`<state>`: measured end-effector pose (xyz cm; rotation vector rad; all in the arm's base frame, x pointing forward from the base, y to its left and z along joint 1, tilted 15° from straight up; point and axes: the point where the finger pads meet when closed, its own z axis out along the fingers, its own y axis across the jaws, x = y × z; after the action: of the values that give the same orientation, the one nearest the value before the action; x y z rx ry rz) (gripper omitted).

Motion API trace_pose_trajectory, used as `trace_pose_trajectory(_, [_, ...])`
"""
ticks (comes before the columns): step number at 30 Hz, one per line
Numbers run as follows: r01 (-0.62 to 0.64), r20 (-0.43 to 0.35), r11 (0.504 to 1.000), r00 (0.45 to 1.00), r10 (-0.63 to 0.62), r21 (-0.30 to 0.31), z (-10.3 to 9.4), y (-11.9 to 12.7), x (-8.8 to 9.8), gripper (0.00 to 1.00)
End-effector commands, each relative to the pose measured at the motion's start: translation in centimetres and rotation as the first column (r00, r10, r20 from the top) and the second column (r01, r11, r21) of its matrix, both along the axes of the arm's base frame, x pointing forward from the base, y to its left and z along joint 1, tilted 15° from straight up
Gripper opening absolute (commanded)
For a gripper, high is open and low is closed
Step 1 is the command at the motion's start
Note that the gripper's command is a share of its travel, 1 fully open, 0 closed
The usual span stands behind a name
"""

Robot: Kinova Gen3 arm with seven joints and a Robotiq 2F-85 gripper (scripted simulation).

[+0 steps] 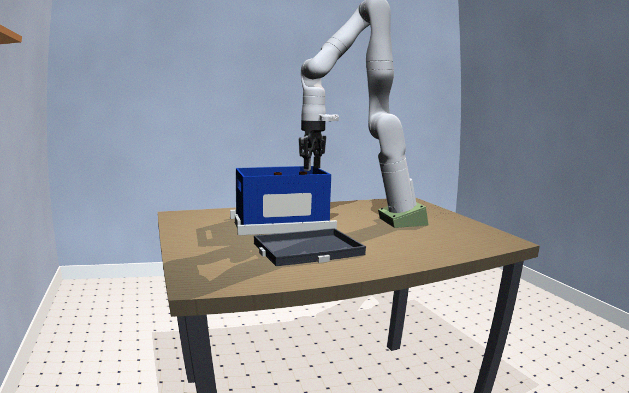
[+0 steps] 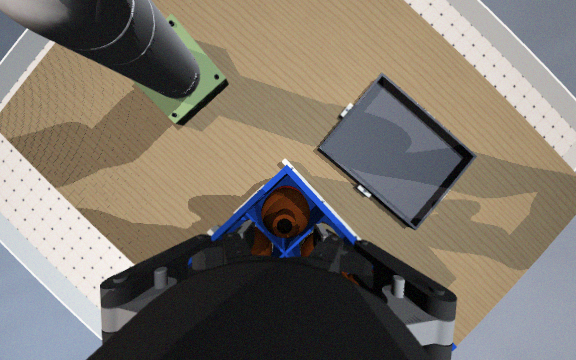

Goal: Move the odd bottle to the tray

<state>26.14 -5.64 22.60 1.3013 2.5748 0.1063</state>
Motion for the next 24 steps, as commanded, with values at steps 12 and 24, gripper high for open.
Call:
trace_pose_trajectory(12, [0.000,-0.001,1.000,1.000,0.000,0.000,-1.1,-0.1,0.3,0.64])
trace_pose_trajectory(24, [0.000,-0.001,1.000,1.000,0.000,0.000,-2.4,-0.1,0.6,0.64])
